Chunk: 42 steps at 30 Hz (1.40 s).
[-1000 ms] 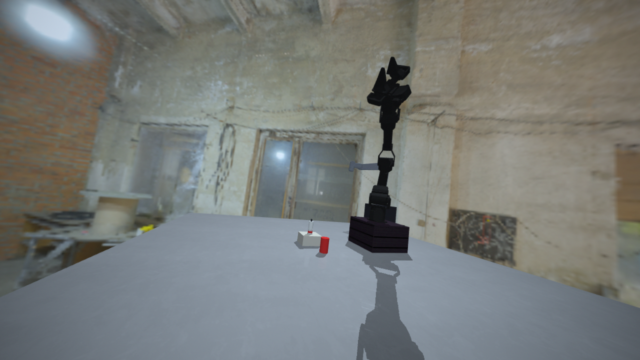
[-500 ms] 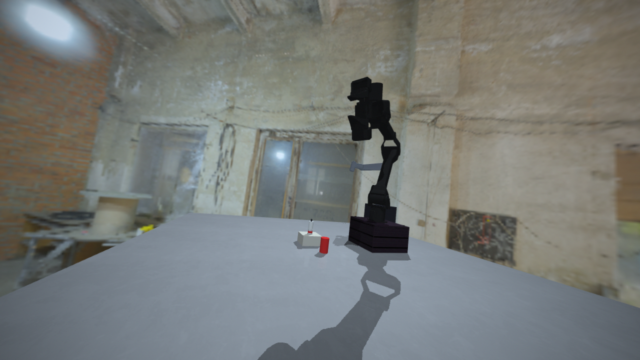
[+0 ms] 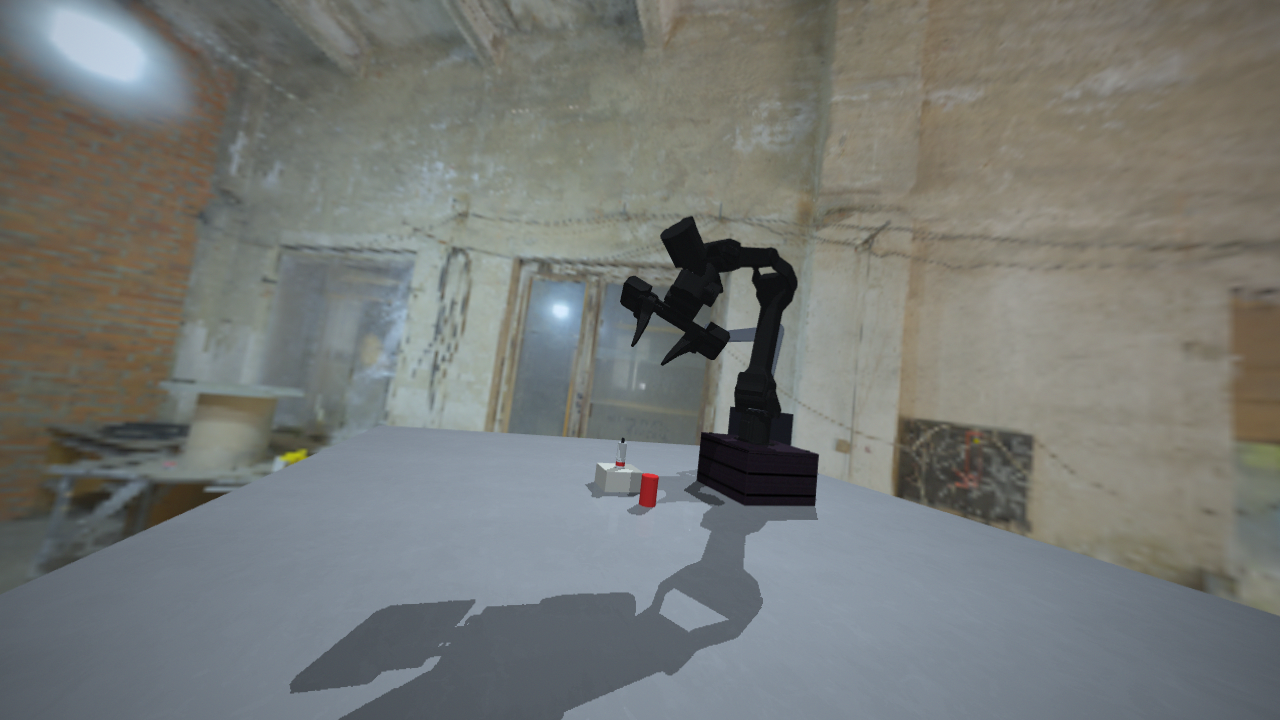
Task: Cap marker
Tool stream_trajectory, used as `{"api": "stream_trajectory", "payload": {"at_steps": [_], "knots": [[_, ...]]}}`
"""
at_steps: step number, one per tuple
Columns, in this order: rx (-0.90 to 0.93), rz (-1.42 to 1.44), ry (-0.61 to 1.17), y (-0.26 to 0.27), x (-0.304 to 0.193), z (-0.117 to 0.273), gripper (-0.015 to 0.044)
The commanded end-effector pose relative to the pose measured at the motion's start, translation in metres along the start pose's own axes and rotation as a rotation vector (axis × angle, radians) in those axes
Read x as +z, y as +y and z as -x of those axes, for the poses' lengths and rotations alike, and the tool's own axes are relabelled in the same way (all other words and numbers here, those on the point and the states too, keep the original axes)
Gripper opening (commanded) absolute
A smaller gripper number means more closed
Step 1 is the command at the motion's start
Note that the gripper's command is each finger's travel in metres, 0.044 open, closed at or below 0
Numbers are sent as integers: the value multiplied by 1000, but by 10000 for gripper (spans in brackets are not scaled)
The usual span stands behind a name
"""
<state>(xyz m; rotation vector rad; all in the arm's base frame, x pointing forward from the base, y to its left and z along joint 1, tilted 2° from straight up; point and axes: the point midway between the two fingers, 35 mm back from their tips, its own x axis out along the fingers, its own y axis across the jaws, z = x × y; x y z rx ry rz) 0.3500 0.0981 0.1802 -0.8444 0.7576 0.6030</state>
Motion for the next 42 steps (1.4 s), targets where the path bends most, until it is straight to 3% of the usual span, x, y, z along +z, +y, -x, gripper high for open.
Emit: {"api": "stream_trajectory", "payload": {"at_steps": [1,6,8,42], "knots": [[135,-330,200,25,-47,-33,250],[233,-817,550,66,-113,-58,250],[238,-882,603,72,-122,-59,250],[238,-882,603,94,-152,-118,250]]}}
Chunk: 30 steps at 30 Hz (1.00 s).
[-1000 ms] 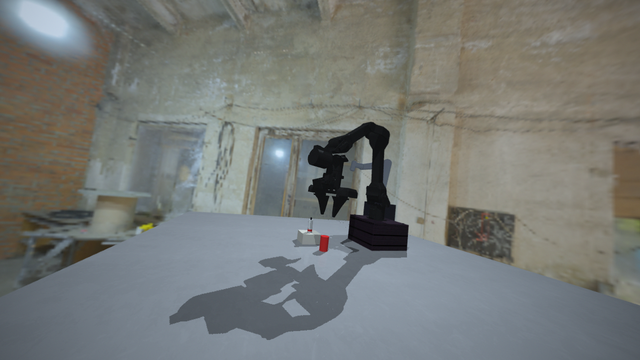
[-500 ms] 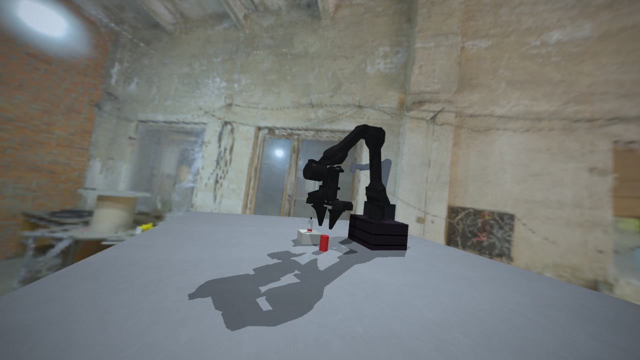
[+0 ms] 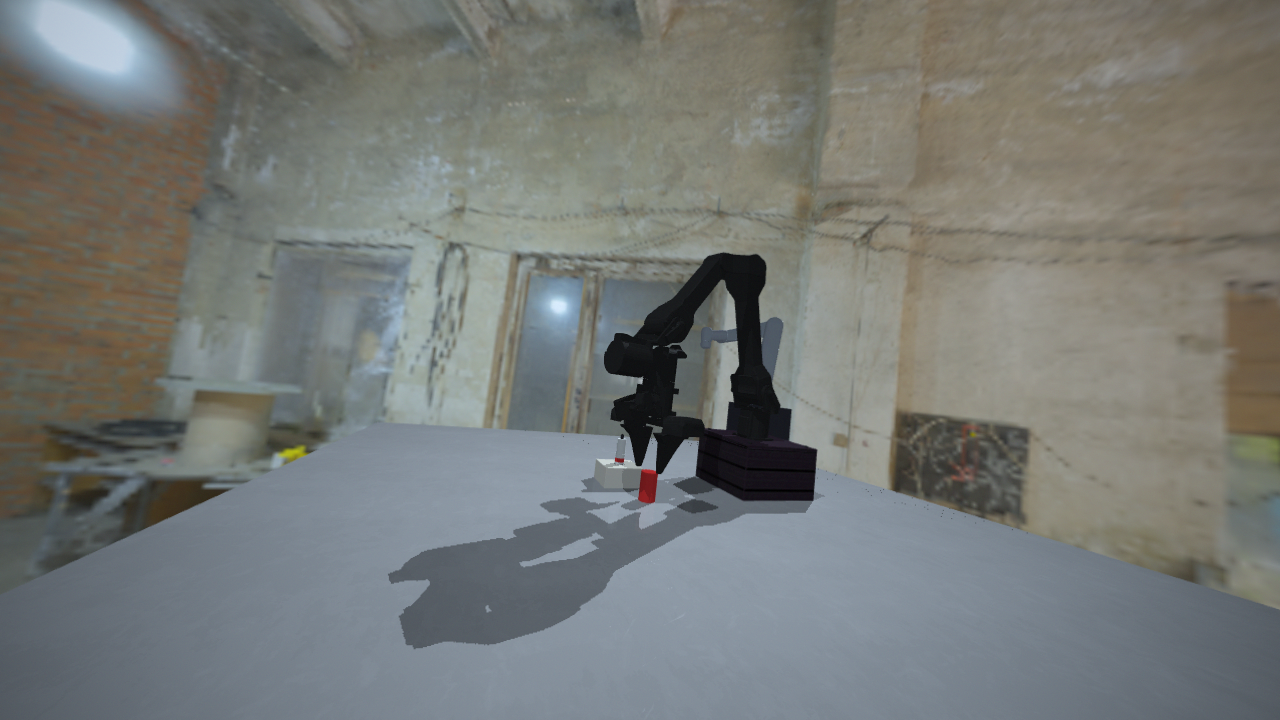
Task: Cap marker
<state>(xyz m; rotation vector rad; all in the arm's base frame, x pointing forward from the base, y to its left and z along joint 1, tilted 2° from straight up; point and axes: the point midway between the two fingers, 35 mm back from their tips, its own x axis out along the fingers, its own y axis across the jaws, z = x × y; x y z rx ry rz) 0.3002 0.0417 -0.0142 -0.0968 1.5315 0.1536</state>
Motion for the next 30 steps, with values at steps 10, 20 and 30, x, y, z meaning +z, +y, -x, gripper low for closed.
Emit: {"api": "stream_trajectory", "payload": {"at_steps": [10,20,30], "knots": [[4,-4,4,1,-1,-22,250],[4,-4,4,1,-2,-38,250],[5,-4,4,2,-3,-40,125]]}}
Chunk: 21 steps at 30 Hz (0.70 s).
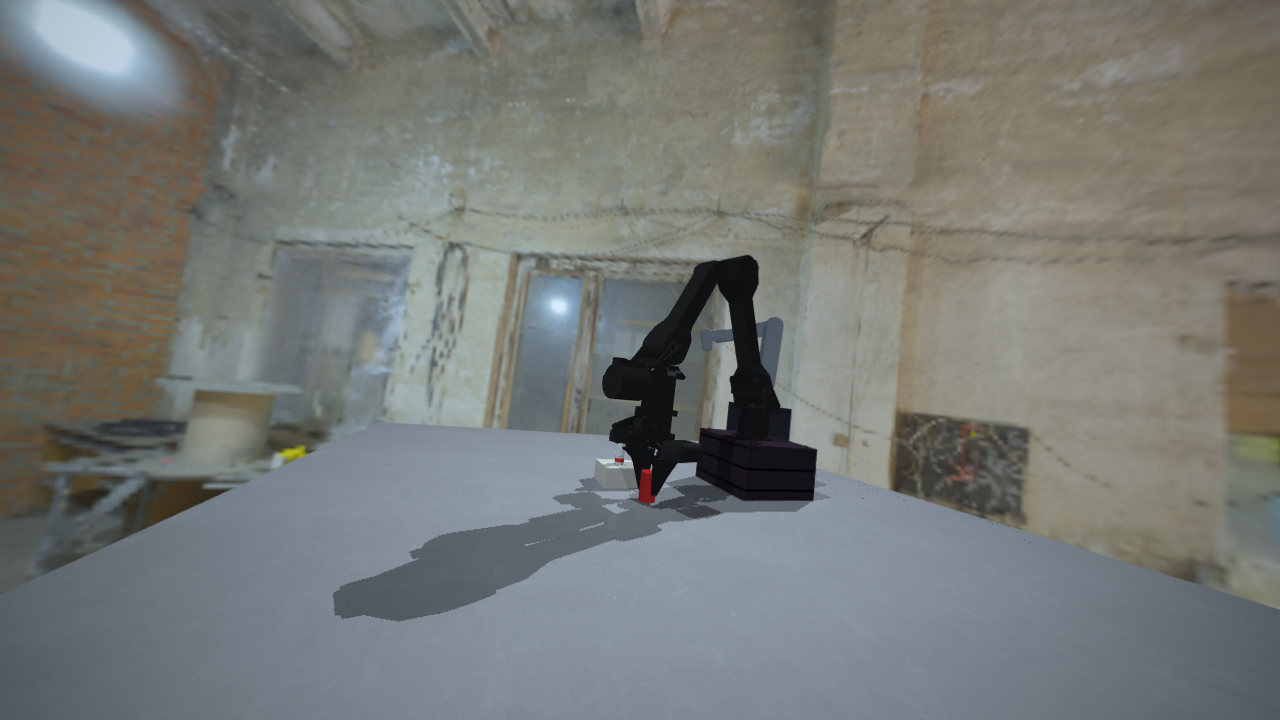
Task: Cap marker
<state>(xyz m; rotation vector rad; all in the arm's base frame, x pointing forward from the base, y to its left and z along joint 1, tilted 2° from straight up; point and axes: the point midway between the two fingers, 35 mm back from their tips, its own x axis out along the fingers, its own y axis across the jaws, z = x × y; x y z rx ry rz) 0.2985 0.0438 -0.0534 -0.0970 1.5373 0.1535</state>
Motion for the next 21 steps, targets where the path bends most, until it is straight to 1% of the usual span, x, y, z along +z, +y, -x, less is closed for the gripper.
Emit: {"api": "stream_trajectory", "payload": {"at_steps": [1,6,9,10,21], "knots": [[4,-3,-1,1,0,-1,118],[4,-3,-1,0,0,-1,85],[4,-3,-2,0,1,3,6],[4,-3,-2,0,1,6,0],[4,-3,-2,0,2,36,0]]}}
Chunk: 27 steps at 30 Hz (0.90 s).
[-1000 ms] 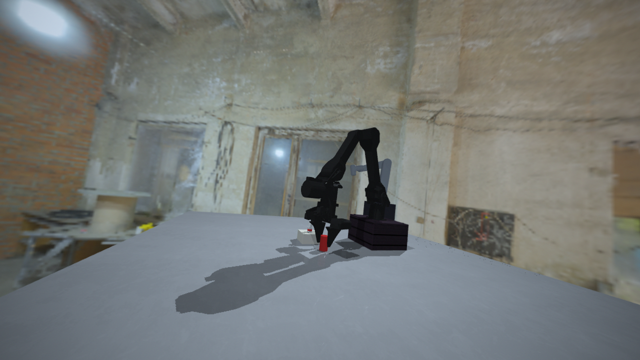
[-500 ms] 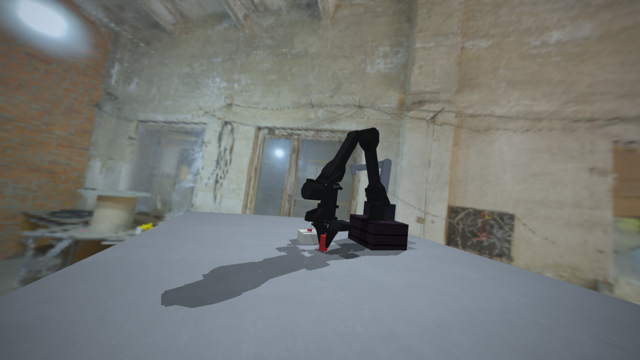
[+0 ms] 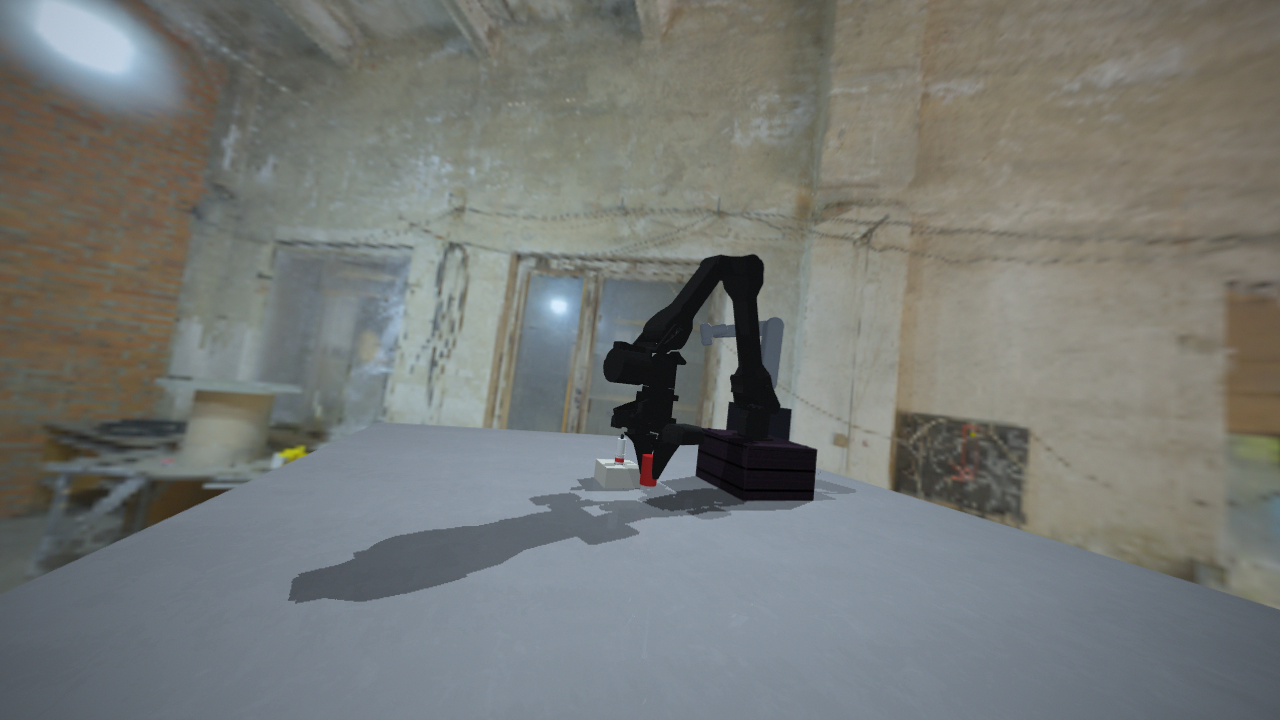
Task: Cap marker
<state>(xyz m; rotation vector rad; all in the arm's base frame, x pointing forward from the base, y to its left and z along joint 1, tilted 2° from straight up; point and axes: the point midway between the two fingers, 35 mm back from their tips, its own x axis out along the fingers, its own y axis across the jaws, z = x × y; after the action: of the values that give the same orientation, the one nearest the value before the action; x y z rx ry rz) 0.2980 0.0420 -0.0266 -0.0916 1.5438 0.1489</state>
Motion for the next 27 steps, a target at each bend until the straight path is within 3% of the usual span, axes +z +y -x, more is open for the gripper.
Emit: {"api": "stream_trajectory", "payload": {"at_steps": [1,12,27], "knots": [[3,3,-8,0,2,12,0],[3,2,-9,-2,0,34,0],[-4,-3,-12,-50,0,57,0]]}}
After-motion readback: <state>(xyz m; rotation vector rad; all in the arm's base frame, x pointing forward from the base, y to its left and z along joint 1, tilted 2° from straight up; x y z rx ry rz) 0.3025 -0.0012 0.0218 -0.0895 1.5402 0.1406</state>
